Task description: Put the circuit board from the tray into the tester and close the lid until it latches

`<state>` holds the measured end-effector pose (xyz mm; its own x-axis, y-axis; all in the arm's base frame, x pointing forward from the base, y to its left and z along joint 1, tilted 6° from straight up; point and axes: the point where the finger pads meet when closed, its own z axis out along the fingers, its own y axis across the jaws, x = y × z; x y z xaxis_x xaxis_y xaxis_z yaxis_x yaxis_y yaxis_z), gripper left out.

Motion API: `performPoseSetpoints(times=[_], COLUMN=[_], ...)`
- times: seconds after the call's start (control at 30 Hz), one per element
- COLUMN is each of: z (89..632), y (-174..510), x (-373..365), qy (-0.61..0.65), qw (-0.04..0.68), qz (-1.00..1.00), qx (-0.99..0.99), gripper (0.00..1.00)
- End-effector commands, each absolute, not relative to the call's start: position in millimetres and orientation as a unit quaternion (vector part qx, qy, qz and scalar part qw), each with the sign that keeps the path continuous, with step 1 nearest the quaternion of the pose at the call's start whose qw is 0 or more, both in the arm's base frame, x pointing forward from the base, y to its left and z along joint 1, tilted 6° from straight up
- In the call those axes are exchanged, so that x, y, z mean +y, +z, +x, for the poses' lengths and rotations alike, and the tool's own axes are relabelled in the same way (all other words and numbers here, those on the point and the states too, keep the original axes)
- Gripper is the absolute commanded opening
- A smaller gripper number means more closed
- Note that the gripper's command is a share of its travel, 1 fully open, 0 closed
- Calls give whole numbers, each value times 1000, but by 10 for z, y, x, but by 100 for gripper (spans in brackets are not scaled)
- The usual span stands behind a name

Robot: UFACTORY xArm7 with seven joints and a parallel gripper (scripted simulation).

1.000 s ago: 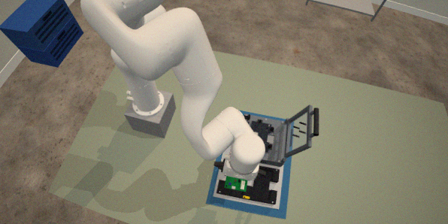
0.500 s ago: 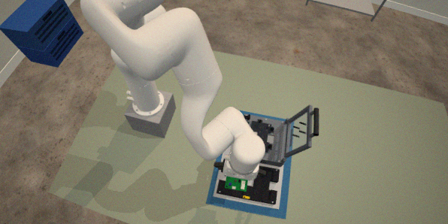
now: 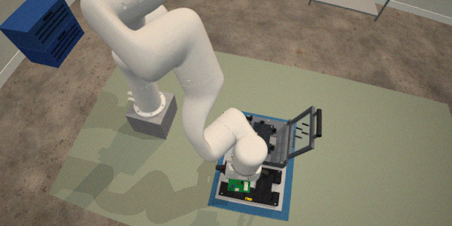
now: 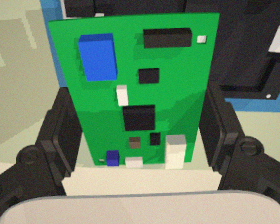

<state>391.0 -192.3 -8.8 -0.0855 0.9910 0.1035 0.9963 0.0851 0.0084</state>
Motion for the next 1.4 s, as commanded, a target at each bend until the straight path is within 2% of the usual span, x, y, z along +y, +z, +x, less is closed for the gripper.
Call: performPoseSetpoints(times=[0.0, 1.37], z=[3923, 3923], y=[-75, -75], x=[-1933, -1933], qy=[-39, -46], qw=[33, 21], qz=[-663, -447], qx=[-747, -893], gripper=[79, 79])
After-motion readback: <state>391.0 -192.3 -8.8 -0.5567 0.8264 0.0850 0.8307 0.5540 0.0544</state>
